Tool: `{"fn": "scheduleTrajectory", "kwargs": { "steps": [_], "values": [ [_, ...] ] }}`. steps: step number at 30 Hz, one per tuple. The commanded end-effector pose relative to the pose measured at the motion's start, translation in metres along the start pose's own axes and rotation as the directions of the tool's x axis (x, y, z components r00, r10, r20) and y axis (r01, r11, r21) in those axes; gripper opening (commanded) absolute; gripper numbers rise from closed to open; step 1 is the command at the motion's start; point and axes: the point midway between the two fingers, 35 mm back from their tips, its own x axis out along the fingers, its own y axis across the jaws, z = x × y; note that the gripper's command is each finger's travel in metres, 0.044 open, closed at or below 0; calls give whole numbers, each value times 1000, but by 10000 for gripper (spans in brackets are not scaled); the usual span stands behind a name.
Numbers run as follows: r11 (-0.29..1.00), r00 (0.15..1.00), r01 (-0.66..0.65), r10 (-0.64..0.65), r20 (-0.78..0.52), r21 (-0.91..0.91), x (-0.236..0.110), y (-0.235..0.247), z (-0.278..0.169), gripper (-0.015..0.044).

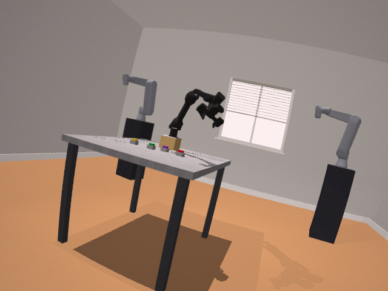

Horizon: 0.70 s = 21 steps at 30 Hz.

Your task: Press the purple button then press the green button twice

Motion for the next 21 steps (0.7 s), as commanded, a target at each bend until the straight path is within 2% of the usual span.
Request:
{"fn": "scheduleTrajectory", "kwargs": {
  "steps": [1,3,10,16,21],
  "values": [
    [1000,1000,-1,1,-7,4,0,-2,-3,400],
    [999,998,-8,10,-60,33,2,-17,-23,400],
    [971,937,-12,95,-337,241,-14,-79,-147,400],
    [891,821,53,217,-527,450,-55,-100,-257,400],
    [774,695,158,353,-626,613,-101,-92,-341,400]
  ]
}}
